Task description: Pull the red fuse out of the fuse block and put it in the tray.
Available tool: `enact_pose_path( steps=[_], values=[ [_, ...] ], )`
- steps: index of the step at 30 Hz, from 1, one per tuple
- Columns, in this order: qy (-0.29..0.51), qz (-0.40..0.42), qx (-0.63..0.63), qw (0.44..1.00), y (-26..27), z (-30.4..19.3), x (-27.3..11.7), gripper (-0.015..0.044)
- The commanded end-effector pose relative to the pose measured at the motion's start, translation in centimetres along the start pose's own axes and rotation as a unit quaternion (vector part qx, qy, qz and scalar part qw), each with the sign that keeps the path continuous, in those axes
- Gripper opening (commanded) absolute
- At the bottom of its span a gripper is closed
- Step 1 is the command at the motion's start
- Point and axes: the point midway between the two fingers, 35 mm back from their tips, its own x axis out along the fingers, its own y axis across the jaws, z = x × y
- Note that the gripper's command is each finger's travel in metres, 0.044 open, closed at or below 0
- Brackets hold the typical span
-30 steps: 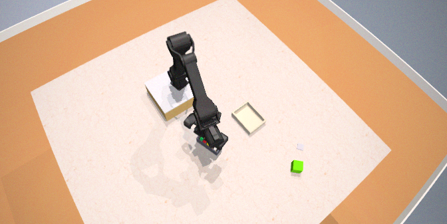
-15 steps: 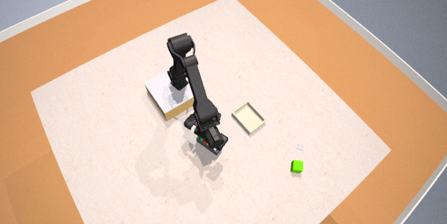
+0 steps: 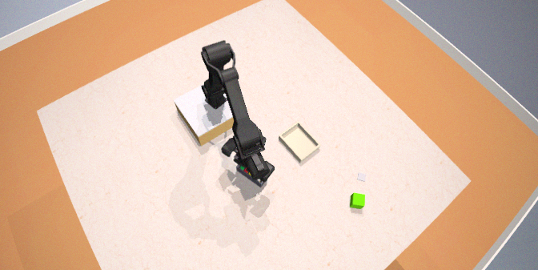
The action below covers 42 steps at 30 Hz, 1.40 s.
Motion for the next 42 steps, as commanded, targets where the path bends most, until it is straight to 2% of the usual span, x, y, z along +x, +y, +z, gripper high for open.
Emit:
enact_pose_path(
  steps=[1,10,21,42],
  values=[
    [0.001,0.003,0.000,1.000,0.11,-0.02,0.49,0.0069],
    [0.001,0.003,0.000,1.000,0.12,-0.02,0.72,0.0069],
    [-0.001,0.001,0.000,1.000,0.07,0.03,0.60,0.0000],
    [0.000,0.002,0.000,1.000,0.02,-0.01,-0.25,0.0000]
  ],
)
